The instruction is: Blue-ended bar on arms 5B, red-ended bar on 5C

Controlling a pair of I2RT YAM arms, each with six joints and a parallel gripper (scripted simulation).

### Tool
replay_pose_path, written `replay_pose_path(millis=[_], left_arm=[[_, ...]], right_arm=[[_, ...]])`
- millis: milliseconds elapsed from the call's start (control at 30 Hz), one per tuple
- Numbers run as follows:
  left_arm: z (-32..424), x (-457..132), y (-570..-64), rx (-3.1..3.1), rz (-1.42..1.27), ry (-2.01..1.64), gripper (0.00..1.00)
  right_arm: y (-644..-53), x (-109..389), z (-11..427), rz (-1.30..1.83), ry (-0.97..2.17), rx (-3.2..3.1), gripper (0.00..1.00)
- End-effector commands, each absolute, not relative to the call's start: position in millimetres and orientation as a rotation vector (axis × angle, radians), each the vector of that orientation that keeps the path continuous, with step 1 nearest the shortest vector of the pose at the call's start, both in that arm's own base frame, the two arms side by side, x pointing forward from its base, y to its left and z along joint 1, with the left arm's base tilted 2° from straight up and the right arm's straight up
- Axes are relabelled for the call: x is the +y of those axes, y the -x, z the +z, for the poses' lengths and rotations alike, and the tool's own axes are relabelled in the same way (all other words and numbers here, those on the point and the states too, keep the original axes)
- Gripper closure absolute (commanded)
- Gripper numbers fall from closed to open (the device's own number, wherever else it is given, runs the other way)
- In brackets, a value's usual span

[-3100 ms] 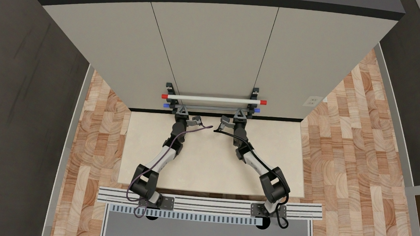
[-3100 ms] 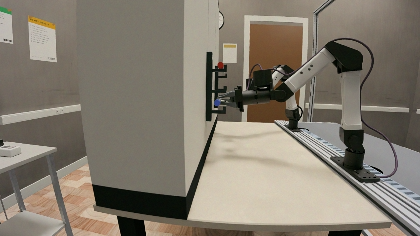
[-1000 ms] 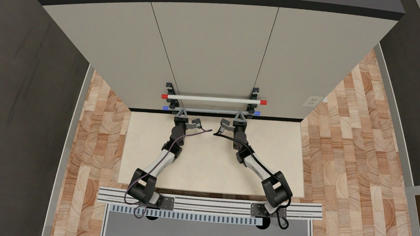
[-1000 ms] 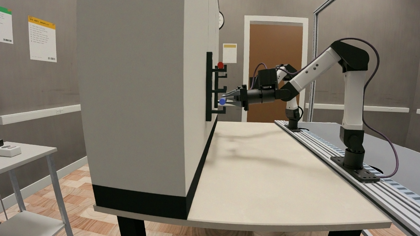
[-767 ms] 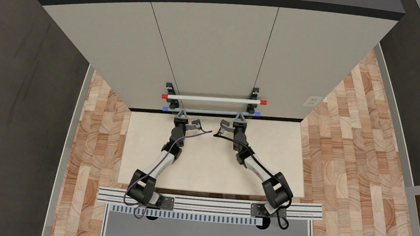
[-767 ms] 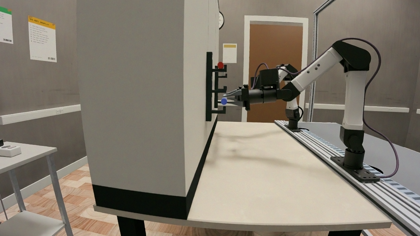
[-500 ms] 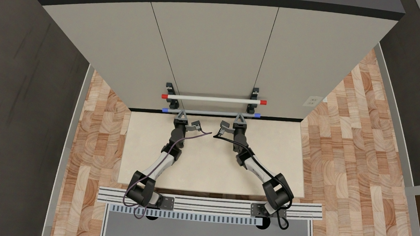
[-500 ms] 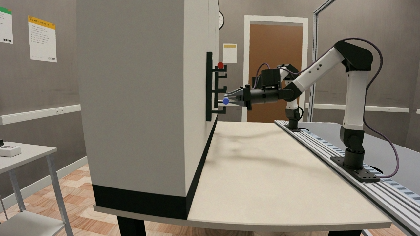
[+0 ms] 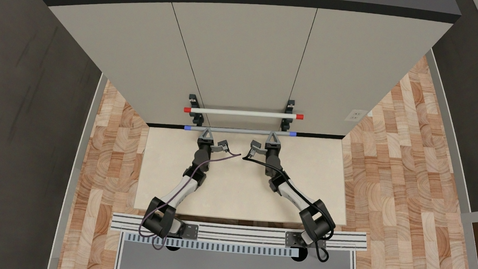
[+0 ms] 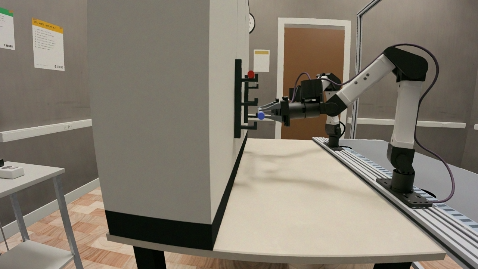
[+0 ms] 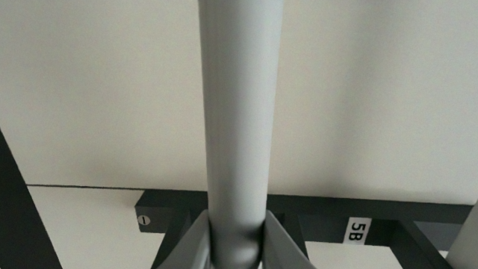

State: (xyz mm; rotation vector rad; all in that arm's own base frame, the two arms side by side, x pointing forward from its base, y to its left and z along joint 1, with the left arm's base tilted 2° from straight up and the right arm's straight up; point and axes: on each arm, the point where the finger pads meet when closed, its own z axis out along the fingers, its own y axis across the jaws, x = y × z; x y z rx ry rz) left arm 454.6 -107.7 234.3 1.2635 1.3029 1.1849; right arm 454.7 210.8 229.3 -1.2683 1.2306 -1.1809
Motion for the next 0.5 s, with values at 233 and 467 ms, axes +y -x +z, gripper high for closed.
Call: replay_pose_path(millis=[233,467], left_arm=[[270.4,-105.9,-447.4,1.234,1.224,-1.159,1.00],[269.4,-106.0,-447.4,1.234,1.224,-1.159,1.00]], right_arm=[[-444.9,209.9,255.4,-1.204,1.215,1.190,1.00],[-444.9,209.9,254.8,-1.204,1.215,1.190,1.00]])
